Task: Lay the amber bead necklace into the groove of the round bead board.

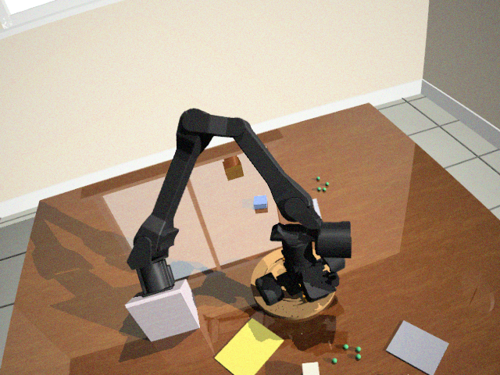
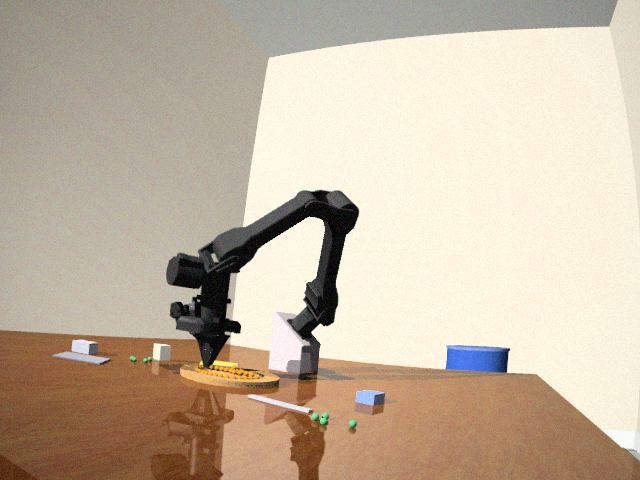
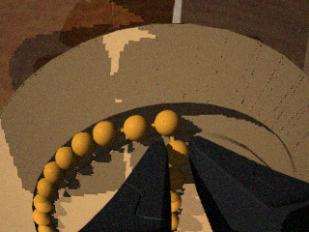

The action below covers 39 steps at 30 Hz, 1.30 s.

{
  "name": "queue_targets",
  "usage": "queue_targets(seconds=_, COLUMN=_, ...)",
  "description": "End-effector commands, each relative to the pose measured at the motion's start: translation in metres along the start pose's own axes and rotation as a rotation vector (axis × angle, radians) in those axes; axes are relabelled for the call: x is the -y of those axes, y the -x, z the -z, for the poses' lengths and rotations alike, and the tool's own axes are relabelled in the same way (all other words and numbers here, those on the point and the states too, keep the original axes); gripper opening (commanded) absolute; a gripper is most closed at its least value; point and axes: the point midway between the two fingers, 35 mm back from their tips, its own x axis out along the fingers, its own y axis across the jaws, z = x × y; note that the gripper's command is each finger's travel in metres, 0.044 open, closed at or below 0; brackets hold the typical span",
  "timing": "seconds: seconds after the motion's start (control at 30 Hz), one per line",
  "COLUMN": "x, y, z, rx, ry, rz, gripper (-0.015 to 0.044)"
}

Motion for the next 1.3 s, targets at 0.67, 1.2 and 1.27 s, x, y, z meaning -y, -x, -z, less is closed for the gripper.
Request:
queue_targets(seconds=0.67, x=0.01, y=0.002, z=-0.01, rx=-0.004, ry=-0.004, rz=-0.001, gripper=0.0)
queue_targets(seconds=1.2, x=0.009, y=0.001, z=-0.01, rx=-0.005, ry=0.0, rz=-0.005, gripper=0.0289)
queue_targets(seconds=1.27, x=0.009, y=0.001, z=-0.01, rx=-0.005, ry=-0.001, rz=-0.005, gripper=0.0341)
